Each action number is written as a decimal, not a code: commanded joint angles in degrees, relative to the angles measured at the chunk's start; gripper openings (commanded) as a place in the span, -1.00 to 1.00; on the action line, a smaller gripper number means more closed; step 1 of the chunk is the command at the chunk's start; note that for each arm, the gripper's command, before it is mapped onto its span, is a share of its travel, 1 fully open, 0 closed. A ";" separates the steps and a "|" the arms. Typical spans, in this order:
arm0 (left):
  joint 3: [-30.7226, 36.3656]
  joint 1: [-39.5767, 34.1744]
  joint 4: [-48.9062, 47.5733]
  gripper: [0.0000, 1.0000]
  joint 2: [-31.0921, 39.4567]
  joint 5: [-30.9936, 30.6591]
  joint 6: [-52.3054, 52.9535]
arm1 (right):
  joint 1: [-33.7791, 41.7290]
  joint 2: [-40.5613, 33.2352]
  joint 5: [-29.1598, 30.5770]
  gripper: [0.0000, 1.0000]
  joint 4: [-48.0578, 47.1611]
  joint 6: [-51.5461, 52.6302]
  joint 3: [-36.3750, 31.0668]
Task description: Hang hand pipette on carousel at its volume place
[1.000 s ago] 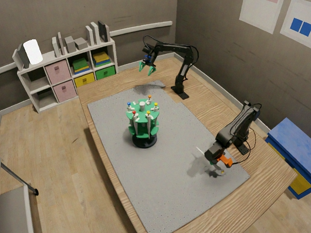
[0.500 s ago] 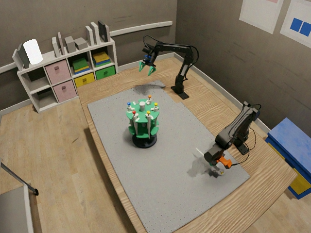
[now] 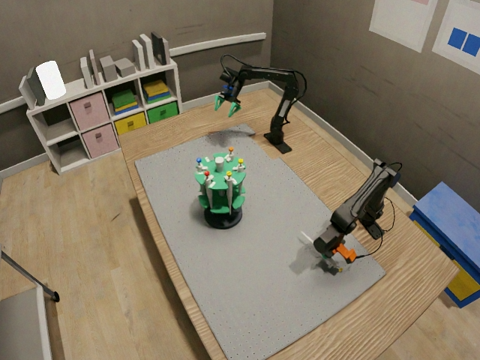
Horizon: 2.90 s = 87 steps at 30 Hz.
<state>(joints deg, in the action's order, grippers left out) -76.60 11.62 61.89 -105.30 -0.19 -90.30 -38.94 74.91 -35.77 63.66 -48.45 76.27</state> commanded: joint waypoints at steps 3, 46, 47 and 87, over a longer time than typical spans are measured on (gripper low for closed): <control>0.60 -0.35 -2.08 -0.77 0.02 0.69 0.44 | -0.64 0.56 -1.34 1.00 -0.52 -0.60 0.58; 3.76 -0.37 -7.64 -0.77 -0.60 0.67 0.40 | -0.64 0.56 -1.34 1.00 -0.52 -0.60 0.58; 3.76 -0.37 -7.64 -0.77 -0.60 0.67 0.40 | -0.64 0.56 -1.34 1.00 -0.52 -0.60 0.58; 3.76 -0.36 -7.64 0.09 -0.60 0.67 0.39 | -0.64 0.56 -1.34 1.00 -0.52 -0.60 0.58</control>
<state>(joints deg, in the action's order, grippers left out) -70.96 11.62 54.06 -107.83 -0.16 -90.30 -38.94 74.91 -35.77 63.66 -48.45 76.27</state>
